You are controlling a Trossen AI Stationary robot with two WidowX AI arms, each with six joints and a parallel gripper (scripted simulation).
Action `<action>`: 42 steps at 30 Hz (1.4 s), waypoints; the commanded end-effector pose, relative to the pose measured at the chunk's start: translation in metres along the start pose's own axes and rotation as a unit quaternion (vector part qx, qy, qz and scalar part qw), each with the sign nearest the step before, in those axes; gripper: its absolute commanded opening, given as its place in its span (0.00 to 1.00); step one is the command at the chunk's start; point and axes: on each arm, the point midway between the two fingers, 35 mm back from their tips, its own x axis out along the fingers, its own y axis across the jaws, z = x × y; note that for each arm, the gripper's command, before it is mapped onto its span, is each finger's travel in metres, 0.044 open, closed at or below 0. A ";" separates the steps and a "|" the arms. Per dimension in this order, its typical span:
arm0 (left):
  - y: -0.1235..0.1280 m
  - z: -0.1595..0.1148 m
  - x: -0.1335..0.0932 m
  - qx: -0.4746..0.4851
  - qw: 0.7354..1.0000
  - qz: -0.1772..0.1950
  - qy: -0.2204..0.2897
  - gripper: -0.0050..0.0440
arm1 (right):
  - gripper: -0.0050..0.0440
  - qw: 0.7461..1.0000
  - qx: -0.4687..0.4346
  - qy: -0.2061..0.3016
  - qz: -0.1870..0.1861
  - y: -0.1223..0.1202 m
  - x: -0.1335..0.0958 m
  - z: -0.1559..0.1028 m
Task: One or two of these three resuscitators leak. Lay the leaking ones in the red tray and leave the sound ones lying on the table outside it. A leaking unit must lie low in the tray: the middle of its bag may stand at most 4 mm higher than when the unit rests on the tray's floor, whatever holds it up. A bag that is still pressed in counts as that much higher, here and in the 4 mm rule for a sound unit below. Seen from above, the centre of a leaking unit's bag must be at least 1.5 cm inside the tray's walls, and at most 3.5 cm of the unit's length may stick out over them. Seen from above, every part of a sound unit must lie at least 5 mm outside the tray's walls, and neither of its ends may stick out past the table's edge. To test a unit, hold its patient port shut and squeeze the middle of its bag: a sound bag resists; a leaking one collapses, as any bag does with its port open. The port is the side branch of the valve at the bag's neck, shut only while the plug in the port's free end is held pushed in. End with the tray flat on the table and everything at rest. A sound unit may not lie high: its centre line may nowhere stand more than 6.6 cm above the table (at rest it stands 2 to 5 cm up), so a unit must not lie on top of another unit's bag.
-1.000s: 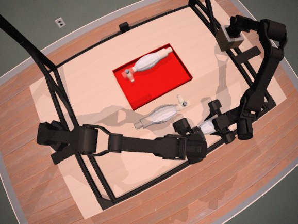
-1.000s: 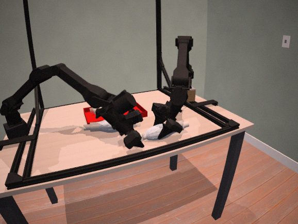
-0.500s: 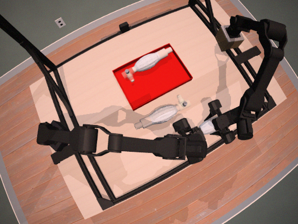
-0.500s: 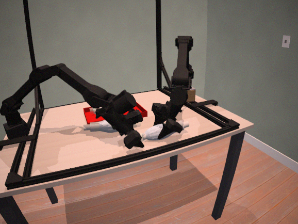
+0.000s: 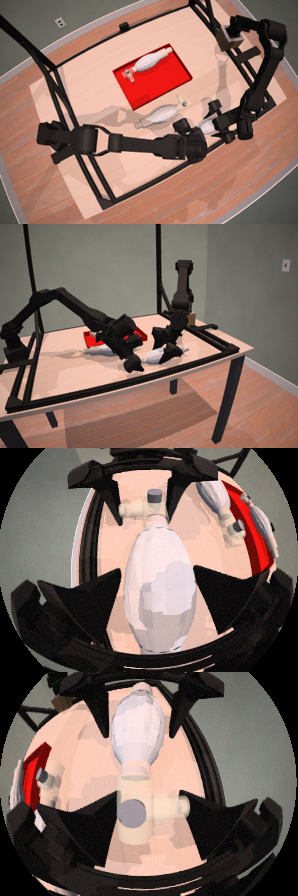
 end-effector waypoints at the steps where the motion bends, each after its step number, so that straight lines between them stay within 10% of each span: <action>1: 0.000 0.000 0.000 0.000 1.000 0.000 0.000 1.00 | 0.10 1.000 0.001 0.002 -0.001 -0.001 0.000 -0.001; 37: 0.000 0.000 0.000 0.002 1.000 -0.001 -0.001 1.00 | 0.10 1.000 0.002 0.002 -0.002 -0.001 0.000 -0.001; 38: 0.000 0.000 0.000 0.000 1.000 -0.001 0.000 1.00 | 1.00 1.000 0.001 0.002 -0.001 0.000 0.001 -0.001; 42: 0.000 0.000 0.000 0.000 1.000 -0.001 0.000 1.00 | 1.00 1.000 0.001 0.002 -0.001 0.000 0.001 -0.001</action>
